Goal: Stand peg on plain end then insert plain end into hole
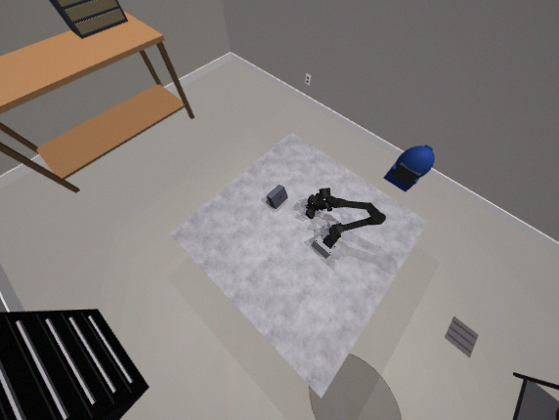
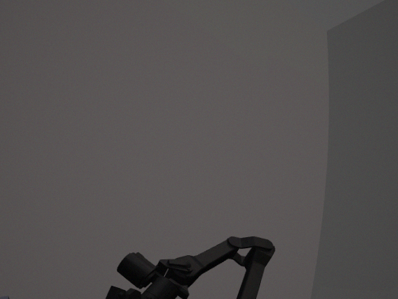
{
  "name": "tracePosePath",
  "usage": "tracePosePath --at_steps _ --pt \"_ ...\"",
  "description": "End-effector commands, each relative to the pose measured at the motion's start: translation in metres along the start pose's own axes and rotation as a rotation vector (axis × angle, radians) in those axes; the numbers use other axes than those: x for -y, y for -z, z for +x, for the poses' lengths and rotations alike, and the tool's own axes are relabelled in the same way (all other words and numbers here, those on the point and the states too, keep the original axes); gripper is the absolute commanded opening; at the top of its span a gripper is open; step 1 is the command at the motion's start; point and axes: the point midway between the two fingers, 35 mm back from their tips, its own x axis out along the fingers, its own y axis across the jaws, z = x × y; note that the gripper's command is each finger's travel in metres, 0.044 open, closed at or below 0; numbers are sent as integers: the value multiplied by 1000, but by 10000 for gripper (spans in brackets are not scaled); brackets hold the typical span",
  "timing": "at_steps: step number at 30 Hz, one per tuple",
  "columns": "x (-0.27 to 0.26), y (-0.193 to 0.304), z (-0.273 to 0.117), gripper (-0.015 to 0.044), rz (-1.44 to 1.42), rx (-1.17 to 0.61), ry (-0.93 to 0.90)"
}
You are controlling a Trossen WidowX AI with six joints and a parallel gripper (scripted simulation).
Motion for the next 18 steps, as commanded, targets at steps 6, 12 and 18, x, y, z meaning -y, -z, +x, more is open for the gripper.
tracePosePath --at_steps 6,12,18 --pt "-1 3 -5 49 -8 74 -4" --pt "-1 5 -8 49 -8 126 -4" --pt "-1 8 -11 49 -9 178 -5"
